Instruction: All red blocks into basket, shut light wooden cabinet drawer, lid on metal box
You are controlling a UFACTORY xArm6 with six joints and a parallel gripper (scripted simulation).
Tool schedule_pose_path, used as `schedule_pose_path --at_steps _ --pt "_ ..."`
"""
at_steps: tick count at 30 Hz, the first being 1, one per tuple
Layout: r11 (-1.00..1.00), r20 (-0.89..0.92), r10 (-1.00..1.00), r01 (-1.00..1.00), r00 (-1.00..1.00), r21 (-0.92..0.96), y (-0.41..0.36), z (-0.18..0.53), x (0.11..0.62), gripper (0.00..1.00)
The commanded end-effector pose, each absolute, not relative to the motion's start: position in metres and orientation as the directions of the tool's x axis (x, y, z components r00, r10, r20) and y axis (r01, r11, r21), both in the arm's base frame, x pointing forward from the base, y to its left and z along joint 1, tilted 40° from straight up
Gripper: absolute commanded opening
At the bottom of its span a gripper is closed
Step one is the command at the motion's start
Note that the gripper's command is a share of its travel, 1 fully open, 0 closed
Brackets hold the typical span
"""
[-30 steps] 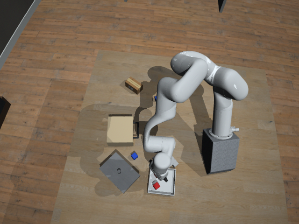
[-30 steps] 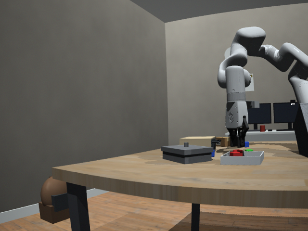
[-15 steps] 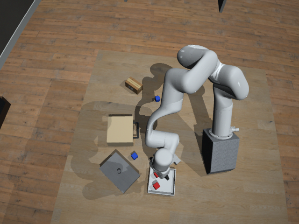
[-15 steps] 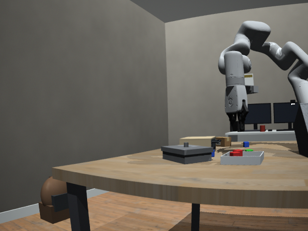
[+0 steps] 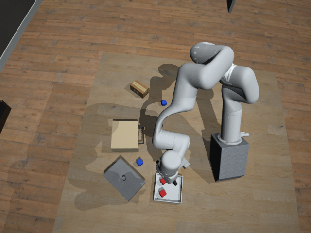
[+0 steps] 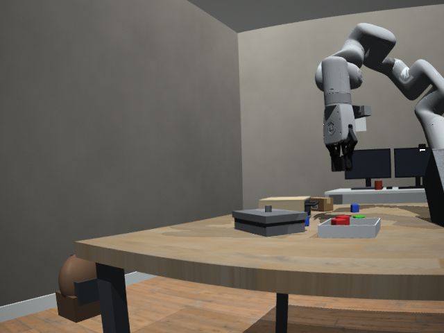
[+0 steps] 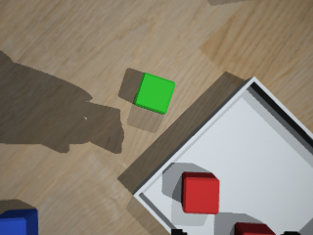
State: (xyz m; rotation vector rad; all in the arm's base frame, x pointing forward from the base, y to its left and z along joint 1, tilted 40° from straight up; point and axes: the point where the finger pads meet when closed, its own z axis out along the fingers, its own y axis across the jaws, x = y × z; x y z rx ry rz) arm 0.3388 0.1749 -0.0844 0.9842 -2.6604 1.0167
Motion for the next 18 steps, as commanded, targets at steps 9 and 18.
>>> schedule_pose_path --at_steps 9,18 --pt "0.561 0.329 -0.533 -0.617 -0.78 -0.552 0.1827 -0.0758 0.3386 0.48" --pt "0.612 0.275 -0.478 -0.54 -0.834 -0.578 0.1774 -0.0686 0.346 0.48"
